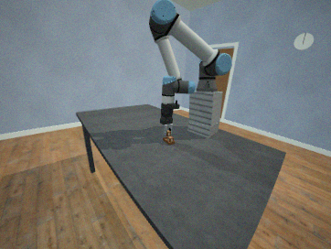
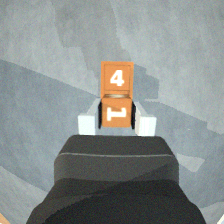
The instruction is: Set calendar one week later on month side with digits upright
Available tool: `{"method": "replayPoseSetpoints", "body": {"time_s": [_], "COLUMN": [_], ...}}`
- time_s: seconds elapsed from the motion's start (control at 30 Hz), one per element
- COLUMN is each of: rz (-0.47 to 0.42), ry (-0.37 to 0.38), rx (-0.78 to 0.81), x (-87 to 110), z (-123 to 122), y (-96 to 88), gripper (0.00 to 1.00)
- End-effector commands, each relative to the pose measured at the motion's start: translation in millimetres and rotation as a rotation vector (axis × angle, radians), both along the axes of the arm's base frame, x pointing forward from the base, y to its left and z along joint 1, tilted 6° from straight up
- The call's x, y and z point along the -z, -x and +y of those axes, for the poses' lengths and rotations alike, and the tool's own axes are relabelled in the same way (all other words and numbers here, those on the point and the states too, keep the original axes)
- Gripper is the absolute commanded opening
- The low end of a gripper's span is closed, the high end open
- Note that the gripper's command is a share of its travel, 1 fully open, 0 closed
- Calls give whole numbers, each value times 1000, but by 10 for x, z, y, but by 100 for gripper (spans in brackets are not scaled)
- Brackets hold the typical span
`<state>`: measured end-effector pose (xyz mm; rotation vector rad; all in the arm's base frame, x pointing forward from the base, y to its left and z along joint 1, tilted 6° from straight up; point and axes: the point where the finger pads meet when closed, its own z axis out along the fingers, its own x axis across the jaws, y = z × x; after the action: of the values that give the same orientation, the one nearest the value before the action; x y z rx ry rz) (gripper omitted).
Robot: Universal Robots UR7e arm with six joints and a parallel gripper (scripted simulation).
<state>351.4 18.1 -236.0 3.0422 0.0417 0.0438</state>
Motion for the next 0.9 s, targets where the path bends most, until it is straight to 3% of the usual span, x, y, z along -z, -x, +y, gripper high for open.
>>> {"method": "replayPoseSetpoints", "body": {"time_s": [0.0, 0.87], "rz": [-1, -1], "ry": [0, 0], "rx": [0, 0], "x": [26, 185], "z": [-3, -19], "y": [-4, -9], "gripper": [57, 57]}}
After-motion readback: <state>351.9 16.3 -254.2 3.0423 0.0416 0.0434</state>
